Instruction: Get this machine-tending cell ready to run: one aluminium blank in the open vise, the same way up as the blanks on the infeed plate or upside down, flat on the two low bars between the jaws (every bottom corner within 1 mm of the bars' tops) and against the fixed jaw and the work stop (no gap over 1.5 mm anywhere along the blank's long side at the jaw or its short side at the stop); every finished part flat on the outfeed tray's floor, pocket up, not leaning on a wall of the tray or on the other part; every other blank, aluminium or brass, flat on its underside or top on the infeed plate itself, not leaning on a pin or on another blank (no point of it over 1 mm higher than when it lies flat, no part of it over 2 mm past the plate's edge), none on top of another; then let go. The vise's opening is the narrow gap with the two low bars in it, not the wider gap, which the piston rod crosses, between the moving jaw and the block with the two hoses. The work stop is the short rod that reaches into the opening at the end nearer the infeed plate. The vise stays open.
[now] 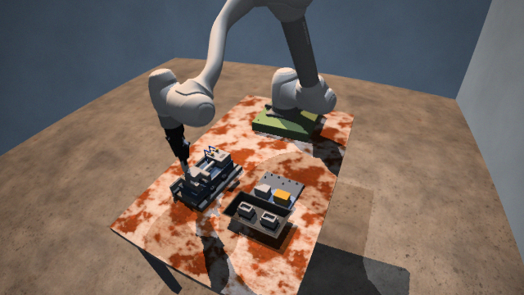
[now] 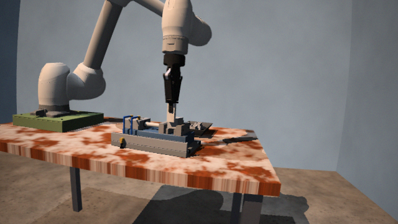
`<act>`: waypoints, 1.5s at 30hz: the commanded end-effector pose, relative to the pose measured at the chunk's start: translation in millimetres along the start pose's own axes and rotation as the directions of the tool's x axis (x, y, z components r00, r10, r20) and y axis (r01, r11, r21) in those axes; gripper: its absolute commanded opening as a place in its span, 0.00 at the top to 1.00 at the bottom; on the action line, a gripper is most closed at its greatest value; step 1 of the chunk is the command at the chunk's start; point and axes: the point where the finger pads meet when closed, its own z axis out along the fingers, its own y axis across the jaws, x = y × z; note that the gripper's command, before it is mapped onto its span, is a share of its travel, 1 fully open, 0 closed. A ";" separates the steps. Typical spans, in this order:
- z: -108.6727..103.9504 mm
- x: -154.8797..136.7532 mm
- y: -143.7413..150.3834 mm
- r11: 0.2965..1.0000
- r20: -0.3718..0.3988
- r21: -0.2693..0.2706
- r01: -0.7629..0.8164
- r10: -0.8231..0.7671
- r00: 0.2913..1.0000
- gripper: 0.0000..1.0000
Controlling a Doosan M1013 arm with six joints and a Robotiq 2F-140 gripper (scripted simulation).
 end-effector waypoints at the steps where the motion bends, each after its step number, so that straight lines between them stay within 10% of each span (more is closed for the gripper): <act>1: 2.5 -0.5 -4.2 1.000 0.002 -0.001 0.003 -0.003 1.000 1.00; 45: 2.5 -0.6 -8.9 1.000 0.002 -0.001 0.003 -0.003 1.000 1.00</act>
